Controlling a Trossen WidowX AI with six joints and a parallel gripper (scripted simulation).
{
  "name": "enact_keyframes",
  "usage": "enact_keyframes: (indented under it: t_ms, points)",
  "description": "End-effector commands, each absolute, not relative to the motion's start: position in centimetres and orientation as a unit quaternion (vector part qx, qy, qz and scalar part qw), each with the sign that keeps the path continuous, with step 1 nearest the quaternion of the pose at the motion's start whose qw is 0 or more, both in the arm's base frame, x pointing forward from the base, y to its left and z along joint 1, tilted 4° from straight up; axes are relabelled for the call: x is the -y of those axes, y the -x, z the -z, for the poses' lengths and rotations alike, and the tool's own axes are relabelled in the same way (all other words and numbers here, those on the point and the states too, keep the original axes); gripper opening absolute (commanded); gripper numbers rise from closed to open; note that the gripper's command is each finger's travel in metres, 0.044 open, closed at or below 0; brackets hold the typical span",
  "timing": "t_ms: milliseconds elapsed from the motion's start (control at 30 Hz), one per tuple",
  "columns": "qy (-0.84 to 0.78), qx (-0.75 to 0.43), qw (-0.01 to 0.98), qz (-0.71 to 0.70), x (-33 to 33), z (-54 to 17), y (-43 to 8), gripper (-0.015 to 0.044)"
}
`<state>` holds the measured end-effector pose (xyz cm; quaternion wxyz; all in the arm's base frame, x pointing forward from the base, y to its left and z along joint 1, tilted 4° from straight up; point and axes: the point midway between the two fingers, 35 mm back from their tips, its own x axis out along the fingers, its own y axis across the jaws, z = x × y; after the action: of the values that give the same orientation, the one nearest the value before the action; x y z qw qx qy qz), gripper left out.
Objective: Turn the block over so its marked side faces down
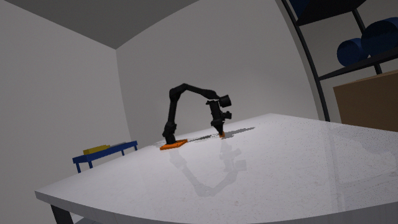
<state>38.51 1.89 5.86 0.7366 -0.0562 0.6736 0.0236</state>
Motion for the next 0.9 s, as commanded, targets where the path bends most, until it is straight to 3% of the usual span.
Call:
enact_keyframes:
  t_ms: [0,867]
  points:
    - [0.059,-0.674,0.736,-0.023,-1.9,-6.6,-38.4,0.0000]
    - [0.053,-0.576,0.815,-0.031,-1.9,-7.9,-38.6,0.0000]
